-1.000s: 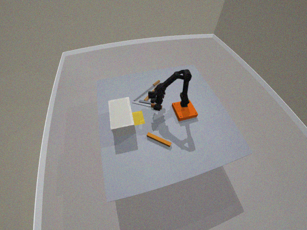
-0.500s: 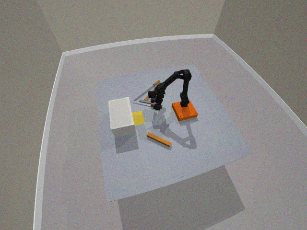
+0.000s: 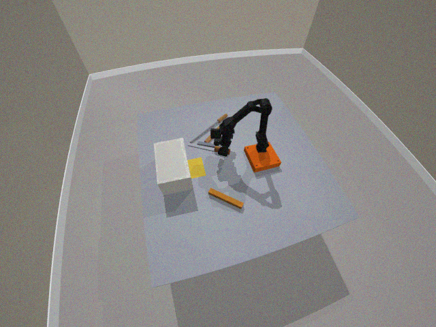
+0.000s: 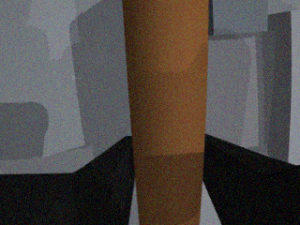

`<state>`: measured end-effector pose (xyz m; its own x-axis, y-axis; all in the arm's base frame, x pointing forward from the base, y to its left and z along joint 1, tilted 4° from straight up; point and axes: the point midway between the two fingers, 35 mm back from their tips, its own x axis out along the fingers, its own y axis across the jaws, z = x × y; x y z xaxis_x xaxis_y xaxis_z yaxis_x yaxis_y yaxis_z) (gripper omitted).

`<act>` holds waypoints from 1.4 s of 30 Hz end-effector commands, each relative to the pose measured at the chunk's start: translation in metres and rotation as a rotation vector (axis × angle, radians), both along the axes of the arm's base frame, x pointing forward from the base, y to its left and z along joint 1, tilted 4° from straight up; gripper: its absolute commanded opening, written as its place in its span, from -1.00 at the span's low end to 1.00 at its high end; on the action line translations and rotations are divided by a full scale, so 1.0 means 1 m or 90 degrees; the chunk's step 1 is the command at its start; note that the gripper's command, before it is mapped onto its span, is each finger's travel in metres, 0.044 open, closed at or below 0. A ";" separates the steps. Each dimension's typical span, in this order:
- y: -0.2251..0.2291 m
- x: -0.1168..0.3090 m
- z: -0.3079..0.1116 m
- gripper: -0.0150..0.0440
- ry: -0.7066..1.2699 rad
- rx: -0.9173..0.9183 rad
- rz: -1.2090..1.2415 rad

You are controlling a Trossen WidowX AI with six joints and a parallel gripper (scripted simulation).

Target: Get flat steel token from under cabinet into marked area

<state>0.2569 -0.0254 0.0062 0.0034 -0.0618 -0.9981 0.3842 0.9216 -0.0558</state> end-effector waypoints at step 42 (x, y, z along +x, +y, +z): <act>-0.002 -0.001 -0.003 0.42 0.001 -0.004 0.008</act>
<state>0.2577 -0.0271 0.0052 0.0052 -0.0630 -0.9980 0.3759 0.9250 -0.0564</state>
